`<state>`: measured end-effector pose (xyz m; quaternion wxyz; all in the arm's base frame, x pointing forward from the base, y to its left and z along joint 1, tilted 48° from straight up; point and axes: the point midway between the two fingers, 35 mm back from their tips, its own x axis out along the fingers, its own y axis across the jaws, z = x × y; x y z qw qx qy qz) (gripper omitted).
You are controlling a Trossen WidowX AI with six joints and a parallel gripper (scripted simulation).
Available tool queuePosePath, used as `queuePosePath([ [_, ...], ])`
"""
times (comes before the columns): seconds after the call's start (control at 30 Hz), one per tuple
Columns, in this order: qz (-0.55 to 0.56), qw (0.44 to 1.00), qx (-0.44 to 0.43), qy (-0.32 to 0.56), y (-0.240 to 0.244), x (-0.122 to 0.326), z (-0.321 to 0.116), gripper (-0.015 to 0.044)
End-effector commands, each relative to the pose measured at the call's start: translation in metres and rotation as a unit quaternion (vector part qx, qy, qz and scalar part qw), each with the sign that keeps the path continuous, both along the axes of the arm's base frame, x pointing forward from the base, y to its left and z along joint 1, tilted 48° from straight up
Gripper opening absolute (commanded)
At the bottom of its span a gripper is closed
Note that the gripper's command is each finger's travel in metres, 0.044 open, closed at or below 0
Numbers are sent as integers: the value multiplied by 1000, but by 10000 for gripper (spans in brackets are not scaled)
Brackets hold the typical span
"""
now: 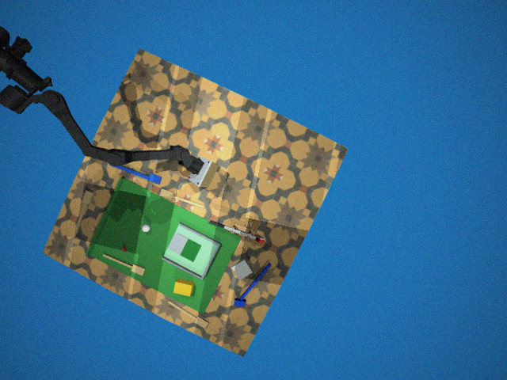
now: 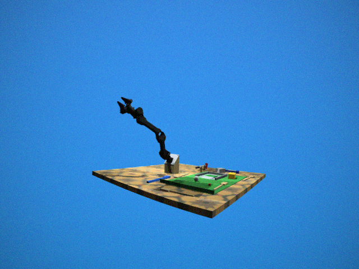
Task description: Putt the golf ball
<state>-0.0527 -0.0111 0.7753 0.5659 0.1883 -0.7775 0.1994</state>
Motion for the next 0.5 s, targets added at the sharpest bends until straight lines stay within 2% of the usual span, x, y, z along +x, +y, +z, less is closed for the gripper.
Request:
queuePosePath([
  [0.0,4,1000,0,-2,0,-1,0,426],
  [0.23,151,987,-12,-61,-23,-44,-12,440],
  [0.47,303,944,-19,-129,-65,-81,-30,440],
])
